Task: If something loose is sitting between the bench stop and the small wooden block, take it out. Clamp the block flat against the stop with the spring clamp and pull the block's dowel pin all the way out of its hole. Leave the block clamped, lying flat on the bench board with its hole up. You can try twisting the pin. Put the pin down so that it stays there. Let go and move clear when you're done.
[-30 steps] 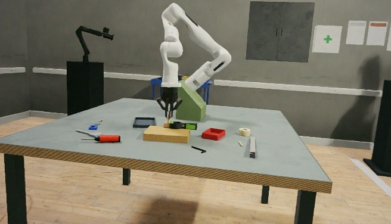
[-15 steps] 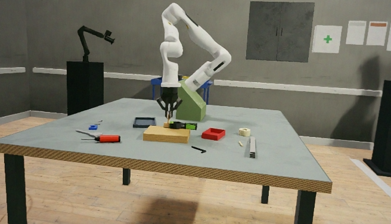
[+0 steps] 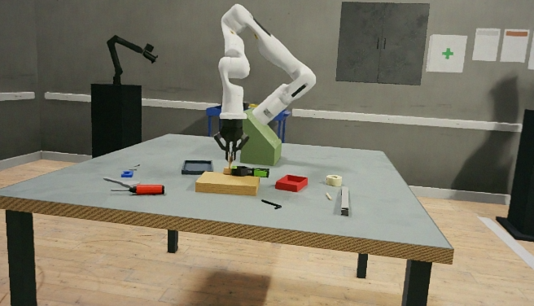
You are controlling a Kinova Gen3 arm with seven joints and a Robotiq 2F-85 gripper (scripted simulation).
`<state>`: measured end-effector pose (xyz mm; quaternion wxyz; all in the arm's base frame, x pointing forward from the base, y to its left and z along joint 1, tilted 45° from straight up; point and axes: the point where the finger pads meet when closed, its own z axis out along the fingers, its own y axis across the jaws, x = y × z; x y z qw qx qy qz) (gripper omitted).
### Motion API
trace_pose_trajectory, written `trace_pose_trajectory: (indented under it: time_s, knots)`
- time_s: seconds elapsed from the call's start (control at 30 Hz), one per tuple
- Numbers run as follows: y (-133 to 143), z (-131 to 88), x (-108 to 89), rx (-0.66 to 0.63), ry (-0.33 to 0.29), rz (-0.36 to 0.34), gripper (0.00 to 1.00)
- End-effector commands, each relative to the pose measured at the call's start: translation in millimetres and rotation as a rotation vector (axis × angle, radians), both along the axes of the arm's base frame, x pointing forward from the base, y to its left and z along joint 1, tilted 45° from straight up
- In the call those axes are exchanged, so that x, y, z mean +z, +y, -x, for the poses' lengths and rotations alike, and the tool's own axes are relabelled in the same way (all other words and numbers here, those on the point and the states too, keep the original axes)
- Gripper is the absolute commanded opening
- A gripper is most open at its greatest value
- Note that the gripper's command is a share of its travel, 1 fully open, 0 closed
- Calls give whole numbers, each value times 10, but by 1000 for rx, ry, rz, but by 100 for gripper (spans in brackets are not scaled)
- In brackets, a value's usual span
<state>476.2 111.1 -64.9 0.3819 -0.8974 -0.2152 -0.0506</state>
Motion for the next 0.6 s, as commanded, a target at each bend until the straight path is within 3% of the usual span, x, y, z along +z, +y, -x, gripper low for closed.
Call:
trace_pose_trajectory:
  time_s: [0.0,0.57]
  knots:
    - [-8,-7,5,-4,1,1,10]
    - [-9,-7,5,-12,9,2,10]
